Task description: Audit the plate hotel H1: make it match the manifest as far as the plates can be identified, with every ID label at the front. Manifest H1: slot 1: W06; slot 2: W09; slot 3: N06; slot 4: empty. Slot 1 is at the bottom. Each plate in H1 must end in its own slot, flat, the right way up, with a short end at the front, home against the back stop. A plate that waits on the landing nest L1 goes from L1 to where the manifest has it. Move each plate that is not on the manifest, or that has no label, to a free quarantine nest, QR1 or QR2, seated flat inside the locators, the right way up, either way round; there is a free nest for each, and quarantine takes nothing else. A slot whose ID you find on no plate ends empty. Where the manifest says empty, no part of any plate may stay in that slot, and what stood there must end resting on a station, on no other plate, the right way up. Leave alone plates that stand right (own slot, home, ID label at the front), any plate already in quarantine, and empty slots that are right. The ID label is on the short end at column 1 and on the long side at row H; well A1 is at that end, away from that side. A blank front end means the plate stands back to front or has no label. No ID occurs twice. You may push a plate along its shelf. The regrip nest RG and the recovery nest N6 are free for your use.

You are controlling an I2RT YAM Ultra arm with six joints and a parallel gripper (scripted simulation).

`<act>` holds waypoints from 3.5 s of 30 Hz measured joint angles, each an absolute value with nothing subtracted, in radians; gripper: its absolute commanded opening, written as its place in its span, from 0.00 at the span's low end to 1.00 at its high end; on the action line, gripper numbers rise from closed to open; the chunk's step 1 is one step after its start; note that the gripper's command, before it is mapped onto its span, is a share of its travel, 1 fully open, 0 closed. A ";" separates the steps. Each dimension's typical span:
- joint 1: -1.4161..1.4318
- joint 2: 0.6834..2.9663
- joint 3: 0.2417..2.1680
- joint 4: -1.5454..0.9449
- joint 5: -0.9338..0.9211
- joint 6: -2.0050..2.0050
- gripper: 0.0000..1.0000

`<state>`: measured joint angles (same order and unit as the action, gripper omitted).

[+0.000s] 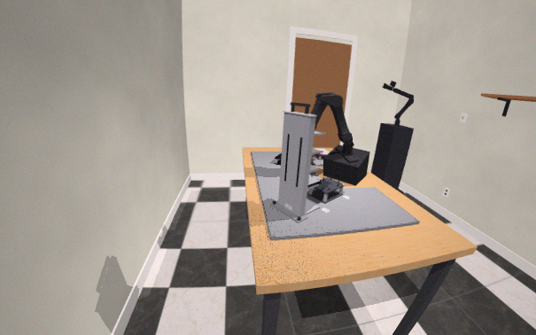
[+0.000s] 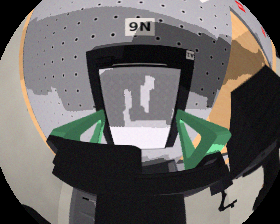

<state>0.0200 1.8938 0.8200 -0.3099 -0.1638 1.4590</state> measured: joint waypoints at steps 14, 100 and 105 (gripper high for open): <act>-0.002 1.762 0.834 -0.447 -0.164 1.440 1.00; -0.011 1.678 0.876 -0.595 -0.164 0.189 1.00; -0.011 1.678 0.876 -0.595 -0.164 0.091 1.00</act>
